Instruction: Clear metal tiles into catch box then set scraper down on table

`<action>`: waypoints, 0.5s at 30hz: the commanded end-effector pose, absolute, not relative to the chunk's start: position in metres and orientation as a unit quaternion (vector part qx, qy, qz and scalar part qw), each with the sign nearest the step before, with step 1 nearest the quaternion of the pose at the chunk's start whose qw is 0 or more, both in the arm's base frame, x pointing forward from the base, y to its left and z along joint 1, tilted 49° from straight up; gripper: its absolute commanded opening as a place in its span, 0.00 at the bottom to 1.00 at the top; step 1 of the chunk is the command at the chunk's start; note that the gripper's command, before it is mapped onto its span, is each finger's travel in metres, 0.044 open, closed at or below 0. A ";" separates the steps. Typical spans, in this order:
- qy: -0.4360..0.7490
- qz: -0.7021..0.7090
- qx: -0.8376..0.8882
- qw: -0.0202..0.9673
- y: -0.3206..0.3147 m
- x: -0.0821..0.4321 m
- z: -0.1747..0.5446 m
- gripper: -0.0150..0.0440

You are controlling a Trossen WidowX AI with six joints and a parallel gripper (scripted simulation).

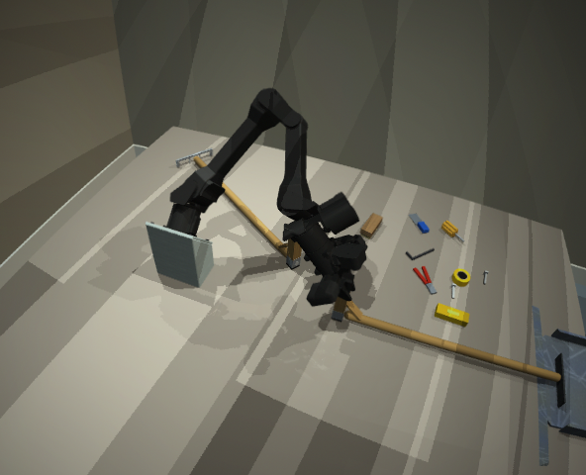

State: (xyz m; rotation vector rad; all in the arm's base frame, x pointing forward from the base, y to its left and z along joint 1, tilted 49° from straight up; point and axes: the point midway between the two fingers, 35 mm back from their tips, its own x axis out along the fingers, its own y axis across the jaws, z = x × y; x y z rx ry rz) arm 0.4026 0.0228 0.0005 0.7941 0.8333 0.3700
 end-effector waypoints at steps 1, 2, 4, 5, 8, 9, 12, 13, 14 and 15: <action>0.382 0.175 0.370 0.828 0.020 0.398 0.007 0.25; 0.382 0.175 0.371 0.828 0.020 0.397 0.007 0.25; 0.382 0.175 0.371 0.828 0.020 0.394 0.007 0.25; 0.382 0.175 0.371 0.828 0.020 0.393 0.007 0.25; 0.382 0.175 0.371 0.828 0.020 0.388 0.007 0.25; 0.382 0.175 0.371 0.828 0.020 0.387 0.007 0.25; 0.382 0.174 0.371 0.828 0.020 0.382 0.007 0.25; 0.382 0.174 0.371 0.828 0.020 0.381 0.007 0.25; 0.382 0.174 0.371 0.828 0.021 0.379 0.006 0.25; 0.382 0.174 0.371 0.828 0.021 0.378 0.006 0.25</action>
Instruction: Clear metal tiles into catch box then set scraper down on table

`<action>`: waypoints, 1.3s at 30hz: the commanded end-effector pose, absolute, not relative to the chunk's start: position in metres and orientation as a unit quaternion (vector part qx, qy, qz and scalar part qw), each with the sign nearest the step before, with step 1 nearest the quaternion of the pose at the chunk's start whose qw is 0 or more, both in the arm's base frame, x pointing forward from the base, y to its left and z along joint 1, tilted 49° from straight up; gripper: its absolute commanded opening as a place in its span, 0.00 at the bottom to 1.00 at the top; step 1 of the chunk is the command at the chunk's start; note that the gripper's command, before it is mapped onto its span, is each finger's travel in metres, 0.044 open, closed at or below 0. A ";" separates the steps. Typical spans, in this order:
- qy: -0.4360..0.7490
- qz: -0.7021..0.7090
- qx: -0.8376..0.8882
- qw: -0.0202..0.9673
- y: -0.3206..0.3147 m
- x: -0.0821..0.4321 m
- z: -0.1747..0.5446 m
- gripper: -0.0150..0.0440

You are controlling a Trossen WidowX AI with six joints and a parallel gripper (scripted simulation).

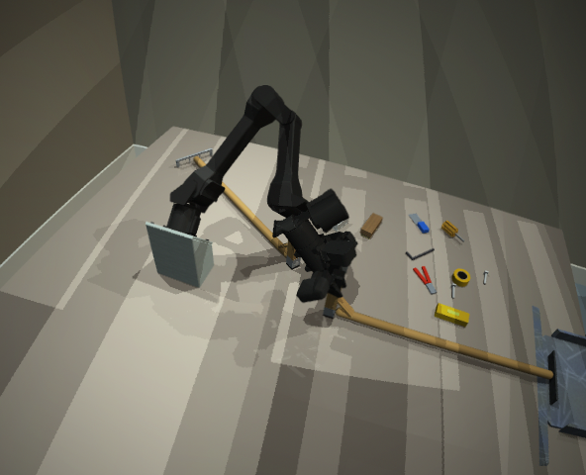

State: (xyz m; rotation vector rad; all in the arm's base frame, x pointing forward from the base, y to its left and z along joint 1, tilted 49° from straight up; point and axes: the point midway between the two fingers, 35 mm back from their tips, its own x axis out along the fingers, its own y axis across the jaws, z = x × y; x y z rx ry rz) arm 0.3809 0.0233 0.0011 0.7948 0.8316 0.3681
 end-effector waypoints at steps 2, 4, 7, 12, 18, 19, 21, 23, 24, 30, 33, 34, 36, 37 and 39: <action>0.382 0.174 0.371 0.828 0.021 0.375 0.006 0.25; 0.382 0.174 0.371 0.828 0.021 0.372 0.006 0.25; 0.382 0.174 0.371 0.828 0.021 0.368 0.006 0.25; 0.382 0.174 0.371 0.828 0.022 0.360 0.006 0.25; 0.382 0.174 0.371 0.828 0.023 0.351 0.006 0.25; 0.382 0.174 0.371 0.828 0.023 0.350 0.006 0.25; 0.382 0.174 0.371 0.828 0.023 0.347 0.006 0.25; 0.382 0.173 0.371 0.828 0.024 0.344 0.006 0.25; 0.382 0.173 0.371 0.828 0.024 0.342 0.006 0.25; 0.381 0.173 0.372 0.829 0.025 0.333 0.006 0.25; 0.381 0.173 0.372 0.829 0.026 0.328 0.006 0.25; 0.381 0.173 0.372 0.829 0.026 0.327 0.006 0.25; 0.381 0.173 0.372 0.829 0.026 0.324 0.006 0.25; 0.381 0.173 0.372 0.829 0.027 0.322 0.006 0.25; 0.381 0.173 0.372 0.829 0.027 0.319 0.006 0.25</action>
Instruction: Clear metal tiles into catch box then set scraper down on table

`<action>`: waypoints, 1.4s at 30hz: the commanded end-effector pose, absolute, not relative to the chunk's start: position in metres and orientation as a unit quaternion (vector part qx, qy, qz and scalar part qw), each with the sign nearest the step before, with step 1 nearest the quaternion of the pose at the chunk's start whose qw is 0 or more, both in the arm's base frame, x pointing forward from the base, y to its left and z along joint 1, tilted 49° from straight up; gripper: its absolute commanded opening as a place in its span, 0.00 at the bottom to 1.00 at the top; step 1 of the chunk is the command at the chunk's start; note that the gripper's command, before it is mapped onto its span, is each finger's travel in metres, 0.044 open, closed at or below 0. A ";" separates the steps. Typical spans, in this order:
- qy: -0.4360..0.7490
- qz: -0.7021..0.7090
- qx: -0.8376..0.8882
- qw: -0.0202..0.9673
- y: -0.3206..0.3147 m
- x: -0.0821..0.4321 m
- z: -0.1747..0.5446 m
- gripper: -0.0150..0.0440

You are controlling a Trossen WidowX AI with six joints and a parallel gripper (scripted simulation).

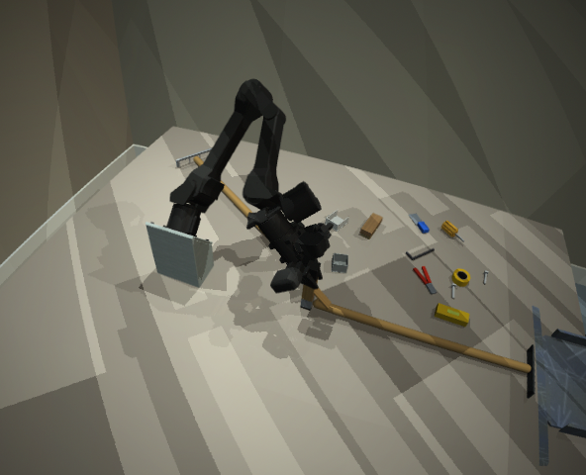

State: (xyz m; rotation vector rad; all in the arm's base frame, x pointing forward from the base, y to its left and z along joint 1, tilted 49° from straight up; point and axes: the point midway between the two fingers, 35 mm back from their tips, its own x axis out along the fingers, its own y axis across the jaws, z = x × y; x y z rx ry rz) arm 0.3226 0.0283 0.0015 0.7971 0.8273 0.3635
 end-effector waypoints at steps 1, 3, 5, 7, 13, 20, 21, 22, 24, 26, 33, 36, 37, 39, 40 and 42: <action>0.381 0.173 0.372 0.829 0.027 0.318 0.006 0.25; 0.381 0.173 0.372 0.828 0.028 0.316 0.005 0.25; 0.382 0.172 0.373 0.828 0.028 0.317 0.005 0.25; 0.383 0.172 0.373 0.827 0.028 0.317 0.004 0.25; 0.386 0.171 0.374 0.826 0.029 0.317 0.003 0.25; 0.389 0.171 0.375 0.824 0.029 0.316 0.002 0.25; 0.389 0.171 0.375 0.824 0.029 0.316 0.002 0.25; 0.389 0.171 0.375 0.824 0.029 0.316 0.002 0.25; 0.389 0.171 0.375 0.824 0.029 0.316 0.002 0.25; 0.389 0.171 0.375 0.824 0.029 0.316 0.002 0.25; 0.389 0.171 0.375 0.824 0.030 0.316 0.002 0.25; 0.389 0.172 0.375 0.824 0.030 0.316 0.002 0.25; 0.389 0.172 0.375 0.824 0.030 0.316 0.002 0.25; 0.389 0.172 0.375 0.824 0.030 0.316 0.002 0.25; 0.389 0.172 0.375 0.824 0.030 0.316 0.002 0.25; 0.389 0.172 0.375 0.824 0.030 0.316 0.002 0.25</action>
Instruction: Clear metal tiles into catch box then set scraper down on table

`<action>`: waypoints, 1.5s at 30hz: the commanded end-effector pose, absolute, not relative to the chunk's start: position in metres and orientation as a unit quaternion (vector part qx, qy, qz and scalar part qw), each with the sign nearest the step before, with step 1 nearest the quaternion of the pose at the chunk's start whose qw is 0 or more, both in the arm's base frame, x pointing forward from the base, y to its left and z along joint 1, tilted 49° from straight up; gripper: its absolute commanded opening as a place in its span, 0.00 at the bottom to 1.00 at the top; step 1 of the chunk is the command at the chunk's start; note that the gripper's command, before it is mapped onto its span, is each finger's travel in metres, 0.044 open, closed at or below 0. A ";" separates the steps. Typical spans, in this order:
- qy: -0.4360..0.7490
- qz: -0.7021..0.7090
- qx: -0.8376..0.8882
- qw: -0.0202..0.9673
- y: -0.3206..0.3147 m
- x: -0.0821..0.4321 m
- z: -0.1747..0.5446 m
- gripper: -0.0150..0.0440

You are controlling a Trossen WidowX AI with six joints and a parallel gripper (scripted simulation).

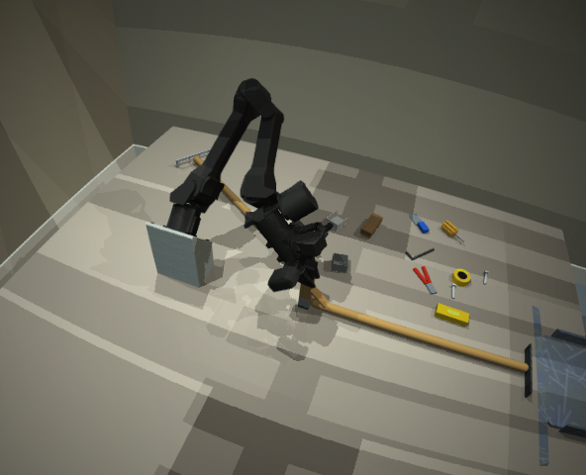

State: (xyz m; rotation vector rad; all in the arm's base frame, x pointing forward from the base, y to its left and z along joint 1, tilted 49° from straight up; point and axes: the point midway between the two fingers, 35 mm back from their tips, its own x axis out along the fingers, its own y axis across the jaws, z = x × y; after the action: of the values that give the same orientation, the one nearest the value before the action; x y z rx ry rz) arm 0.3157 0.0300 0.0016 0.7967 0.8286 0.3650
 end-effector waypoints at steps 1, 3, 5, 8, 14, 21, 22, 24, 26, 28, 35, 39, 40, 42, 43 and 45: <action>0.389 0.172 0.375 0.824 0.030 0.316 0.002 0.25; 0.390 0.172 0.375 0.824 0.030 0.316 0.002 0.25; 0.390 0.172 0.375 0.824 0.030 0.316 0.002 0.25; 0.390 0.172 0.375 0.824 0.030 0.316 0.002 0.25; 0.390 0.172 0.375 0.824 0.030 0.316 0.002 0.25; 0.390 0.172 0.375 0.824 0.030 0.316 0.002 0.25; 0.390 0.172 0.375 0.824 0.030 0.316 0.002 0.25; 0.390 0.172 0.375 0.824 0.030 0.316 0.002 0.25; 0.390 0.172 0.375 0.824 0.030 0.316 0.002 0.25; 0.390 0.172 0.375 0.824 0.030 0.316 0.002 0.25; 0.390 0.175 0.372 0.824 0.030 0.315 0.004 0.25; 0.389 0.177 0.370 0.825 0.030 0.314 0.005 0.25; 0.389 0.177 0.370 0.825 0.030 0.314 0.005 0.25; 0.389 0.177 0.370 0.825 0.029 0.314 0.005 0.25; 0.389 0.176 0.370 0.825 0.029 0.314 0.004 0.25; 0.389 0.176 0.370 0.825 0.029 0.314 0.004 0.25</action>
State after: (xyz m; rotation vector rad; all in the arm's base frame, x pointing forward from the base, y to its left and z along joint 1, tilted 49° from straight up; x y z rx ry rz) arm 0.3135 0.0294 0.0022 0.7941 0.8360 0.3661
